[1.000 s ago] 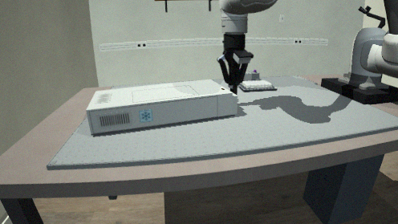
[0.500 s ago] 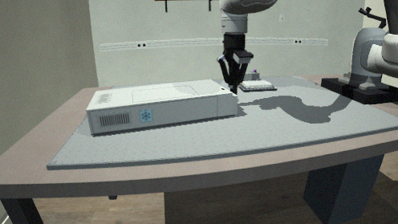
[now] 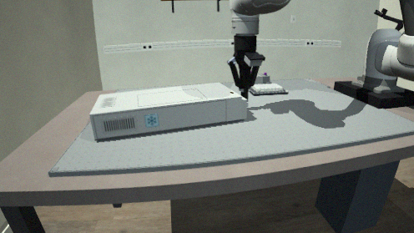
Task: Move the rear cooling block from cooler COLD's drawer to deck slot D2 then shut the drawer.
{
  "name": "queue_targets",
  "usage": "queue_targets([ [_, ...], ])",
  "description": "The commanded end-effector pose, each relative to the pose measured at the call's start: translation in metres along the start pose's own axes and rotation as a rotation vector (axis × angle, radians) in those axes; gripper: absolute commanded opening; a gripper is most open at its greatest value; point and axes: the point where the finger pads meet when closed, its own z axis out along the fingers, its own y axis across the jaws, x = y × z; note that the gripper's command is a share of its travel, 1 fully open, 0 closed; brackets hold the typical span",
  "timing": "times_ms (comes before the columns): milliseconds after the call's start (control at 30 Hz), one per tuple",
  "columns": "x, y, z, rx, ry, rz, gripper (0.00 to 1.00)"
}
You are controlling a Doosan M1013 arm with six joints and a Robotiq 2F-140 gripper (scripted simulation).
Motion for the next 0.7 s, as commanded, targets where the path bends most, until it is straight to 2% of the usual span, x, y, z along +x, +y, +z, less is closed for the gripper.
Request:
queue_targets([
  [0, 0.002, -0.004, -0.001, -0.004, 0.003, 0.002, 0.10],
  [667, 0.000, -0.028, -0.001, -0.004, 0.003, 0.001, 0.10],
])
